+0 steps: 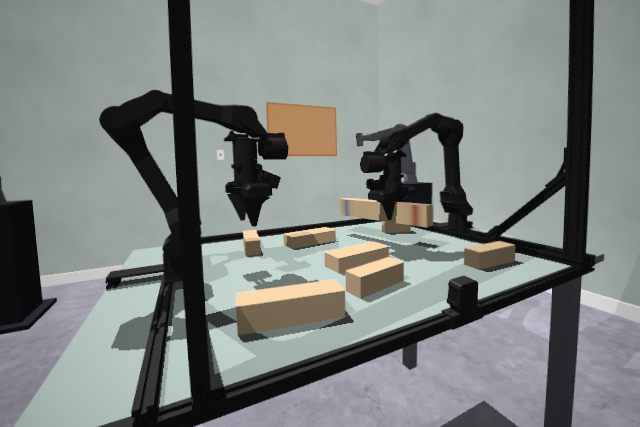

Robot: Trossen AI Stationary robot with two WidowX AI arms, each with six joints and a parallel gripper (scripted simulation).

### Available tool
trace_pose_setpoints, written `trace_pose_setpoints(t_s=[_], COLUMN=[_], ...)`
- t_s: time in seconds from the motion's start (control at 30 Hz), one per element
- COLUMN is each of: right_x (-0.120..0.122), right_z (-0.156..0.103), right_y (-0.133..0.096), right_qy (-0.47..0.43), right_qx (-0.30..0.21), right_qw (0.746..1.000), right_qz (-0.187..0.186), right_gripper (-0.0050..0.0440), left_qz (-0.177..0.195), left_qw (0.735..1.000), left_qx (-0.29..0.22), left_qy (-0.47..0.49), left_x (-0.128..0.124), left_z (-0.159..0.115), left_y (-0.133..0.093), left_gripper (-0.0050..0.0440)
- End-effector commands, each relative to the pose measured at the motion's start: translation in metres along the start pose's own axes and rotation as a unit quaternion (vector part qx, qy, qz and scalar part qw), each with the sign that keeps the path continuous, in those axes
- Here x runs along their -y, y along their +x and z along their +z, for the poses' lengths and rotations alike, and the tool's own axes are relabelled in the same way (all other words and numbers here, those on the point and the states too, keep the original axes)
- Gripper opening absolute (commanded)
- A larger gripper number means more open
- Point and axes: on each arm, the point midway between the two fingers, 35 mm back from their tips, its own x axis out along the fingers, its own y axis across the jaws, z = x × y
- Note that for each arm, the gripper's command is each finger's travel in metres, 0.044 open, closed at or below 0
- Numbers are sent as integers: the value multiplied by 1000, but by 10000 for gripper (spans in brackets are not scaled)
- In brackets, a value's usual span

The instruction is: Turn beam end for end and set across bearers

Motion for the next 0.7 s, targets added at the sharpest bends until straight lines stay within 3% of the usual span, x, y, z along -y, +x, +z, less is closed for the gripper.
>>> trace_pose_setpoints(t_s=[0.0,0.67], right_x=[-1,-4], right_z=[1,3], right_y=[-8,-8], right_qy=[1,-51], right_qx=[6,6], right_qw=[1000,999], right_qz=[10,10], right_gripper=[0,0], left_qz=[0,0], left_qw=[1000,1000], left_qx=[-1,-1], left_qy=[-1,-1], left_x=[0,0], left_z=[0,0], left_y=[0,0], left_gripper=[440,440])
